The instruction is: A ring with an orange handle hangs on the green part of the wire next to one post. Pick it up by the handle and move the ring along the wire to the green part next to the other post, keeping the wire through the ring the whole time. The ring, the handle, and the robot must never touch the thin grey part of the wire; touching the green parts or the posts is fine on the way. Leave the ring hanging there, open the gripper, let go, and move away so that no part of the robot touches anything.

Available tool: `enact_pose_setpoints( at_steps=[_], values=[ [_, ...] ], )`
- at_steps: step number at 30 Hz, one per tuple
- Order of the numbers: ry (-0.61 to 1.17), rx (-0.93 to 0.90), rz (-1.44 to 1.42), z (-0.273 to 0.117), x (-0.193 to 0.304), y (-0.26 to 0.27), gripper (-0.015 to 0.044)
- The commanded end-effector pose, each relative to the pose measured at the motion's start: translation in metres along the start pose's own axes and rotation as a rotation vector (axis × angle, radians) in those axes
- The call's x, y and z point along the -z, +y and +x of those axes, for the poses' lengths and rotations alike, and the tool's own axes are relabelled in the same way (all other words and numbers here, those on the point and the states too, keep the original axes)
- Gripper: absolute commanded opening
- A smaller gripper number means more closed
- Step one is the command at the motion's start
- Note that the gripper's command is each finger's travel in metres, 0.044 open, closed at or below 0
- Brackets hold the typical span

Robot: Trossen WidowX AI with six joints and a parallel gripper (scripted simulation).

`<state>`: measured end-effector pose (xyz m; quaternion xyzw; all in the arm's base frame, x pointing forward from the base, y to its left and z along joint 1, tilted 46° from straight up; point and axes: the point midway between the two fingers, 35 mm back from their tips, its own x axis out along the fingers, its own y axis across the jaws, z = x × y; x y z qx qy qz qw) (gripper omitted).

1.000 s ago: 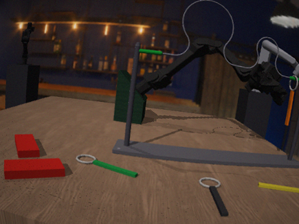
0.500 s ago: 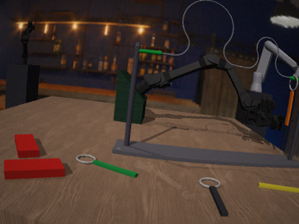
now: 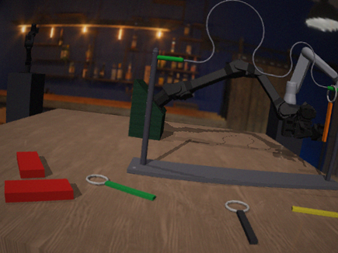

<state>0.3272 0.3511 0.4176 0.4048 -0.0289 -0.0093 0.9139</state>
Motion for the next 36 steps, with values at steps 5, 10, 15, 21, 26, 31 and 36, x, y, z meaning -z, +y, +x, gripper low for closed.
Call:
enact_pose_setpoints(
  at_steps=[5, 10, 15, 21, 26, 31, 36],
  values=[
    [0.001, -0.004, 0.004, 0.012, -0.012, 0.001, 0.016],
    [0.0, -0.004, 0.004, 0.02, -0.012, 0.002, 0.016],
    [0.0, -0.005, 0.004, 0.027, -0.012, 0.002, 0.016],
    [-0.001, -0.006, 0.004, 0.037, -0.012, 0.003, 0.016],
    [-0.002, -0.006, 0.003, 0.044, -0.012, 0.003, 0.016],
    [-0.002, -0.007, 0.003, 0.052, -0.012, 0.003, 0.016],
    [-0.002, -0.007, 0.003, 0.06, -0.012, 0.003, 0.016]
  ],
)
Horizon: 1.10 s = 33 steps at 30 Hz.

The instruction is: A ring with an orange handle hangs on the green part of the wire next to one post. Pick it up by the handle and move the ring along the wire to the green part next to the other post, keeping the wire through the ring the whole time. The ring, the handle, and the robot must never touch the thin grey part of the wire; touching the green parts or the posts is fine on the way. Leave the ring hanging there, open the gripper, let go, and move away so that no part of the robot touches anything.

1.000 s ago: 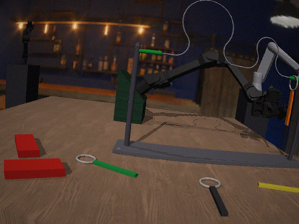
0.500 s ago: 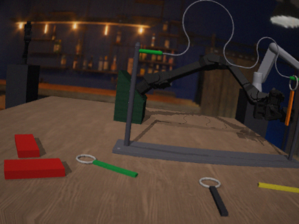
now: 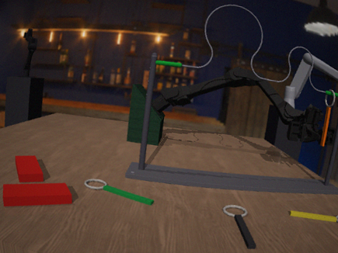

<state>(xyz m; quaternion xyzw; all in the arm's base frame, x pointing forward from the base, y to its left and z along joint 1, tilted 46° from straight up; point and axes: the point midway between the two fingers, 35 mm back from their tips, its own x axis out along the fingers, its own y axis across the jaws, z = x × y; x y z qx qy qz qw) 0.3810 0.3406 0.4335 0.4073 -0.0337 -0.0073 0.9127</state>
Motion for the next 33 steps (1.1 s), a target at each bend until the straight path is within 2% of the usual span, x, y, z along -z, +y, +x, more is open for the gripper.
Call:
enact_pose_setpoints(
  at_steps=[1, 15, 33],
  values=[
    [0.005, 0.0, -0.003, 0.007, 0.003, -0.001, 0.016],
    [0.004, -0.001, -0.004, 0.028, 0.003, -0.003, 0.016],
    [0.004, -0.001, -0.004, 0.028, 0.003, -0.003, 0.016]
  ],
)
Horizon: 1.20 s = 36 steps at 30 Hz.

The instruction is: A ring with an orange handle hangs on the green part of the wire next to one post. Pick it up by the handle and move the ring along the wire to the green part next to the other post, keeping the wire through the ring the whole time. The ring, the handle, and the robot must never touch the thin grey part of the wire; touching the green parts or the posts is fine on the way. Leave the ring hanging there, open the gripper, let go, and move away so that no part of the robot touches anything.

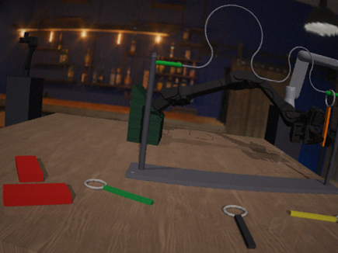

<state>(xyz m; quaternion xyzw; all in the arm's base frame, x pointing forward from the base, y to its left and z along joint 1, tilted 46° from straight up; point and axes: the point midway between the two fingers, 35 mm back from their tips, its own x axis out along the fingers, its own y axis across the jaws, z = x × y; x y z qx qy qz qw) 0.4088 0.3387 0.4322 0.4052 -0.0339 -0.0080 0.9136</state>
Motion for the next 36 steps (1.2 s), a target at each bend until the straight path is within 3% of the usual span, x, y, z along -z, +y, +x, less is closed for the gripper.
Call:
enact_pose_setpoints(
  at_steps=[1, 6, 18, 36],
  values=[
    [0.005, -0.002, 0.001, 0.0, 0.001, 0.0, 0.016],
    [0.005, -0.002, 0.001, 0.0, 0.001, 0.0, 0.016],
    [0.0, 0.0, 0.0, 0.0, 0.0, 0.0, -0.015],
    [-0.002, -0.012, 0.0, 0.0, -0.016, -0.002, -0.015]
  ],
)
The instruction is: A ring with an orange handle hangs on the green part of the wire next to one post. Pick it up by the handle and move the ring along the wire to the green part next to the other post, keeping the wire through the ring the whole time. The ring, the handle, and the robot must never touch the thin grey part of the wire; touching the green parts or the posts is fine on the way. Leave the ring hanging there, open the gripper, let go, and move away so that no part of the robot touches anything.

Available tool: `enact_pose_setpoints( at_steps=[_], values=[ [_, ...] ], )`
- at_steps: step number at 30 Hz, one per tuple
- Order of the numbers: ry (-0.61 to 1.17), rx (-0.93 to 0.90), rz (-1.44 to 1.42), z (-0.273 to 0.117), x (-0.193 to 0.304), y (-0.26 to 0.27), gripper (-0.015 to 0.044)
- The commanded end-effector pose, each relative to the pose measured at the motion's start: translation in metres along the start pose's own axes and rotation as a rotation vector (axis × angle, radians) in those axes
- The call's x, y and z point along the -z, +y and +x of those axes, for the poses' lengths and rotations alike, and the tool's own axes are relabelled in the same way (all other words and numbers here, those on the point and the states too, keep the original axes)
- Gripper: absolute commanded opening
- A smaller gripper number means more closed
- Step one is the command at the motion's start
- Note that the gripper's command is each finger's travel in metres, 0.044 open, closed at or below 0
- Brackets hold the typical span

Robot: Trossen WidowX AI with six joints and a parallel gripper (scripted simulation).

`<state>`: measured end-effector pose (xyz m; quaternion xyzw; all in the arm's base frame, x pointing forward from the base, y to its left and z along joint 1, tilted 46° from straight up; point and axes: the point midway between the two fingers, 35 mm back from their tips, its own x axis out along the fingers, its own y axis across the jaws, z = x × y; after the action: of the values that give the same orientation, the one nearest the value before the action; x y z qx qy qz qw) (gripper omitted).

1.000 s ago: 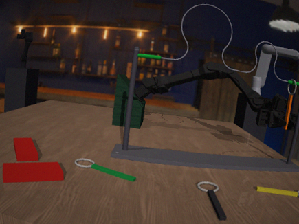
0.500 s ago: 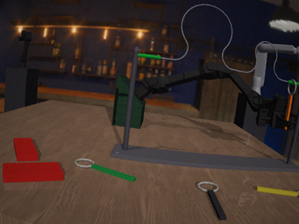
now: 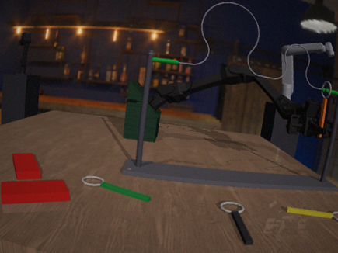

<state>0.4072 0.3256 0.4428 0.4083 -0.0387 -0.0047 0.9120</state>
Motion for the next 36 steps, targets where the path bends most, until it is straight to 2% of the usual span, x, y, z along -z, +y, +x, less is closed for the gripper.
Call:
enact_pose_setpoints(
  at_steps=[1, 30, 36],
  values=[
    [0.005, -0.002, -0.008, 0.0006, 0.0013, -0.0008, -0.015],
    [0.005, -0.002, -0.008, 0.0006, 0.0013, -0.0008, -0.015],
    [0.072, -0.003, -0.007, -0.0073, 0.0005, -0.0043, -0.015]
  ],
)
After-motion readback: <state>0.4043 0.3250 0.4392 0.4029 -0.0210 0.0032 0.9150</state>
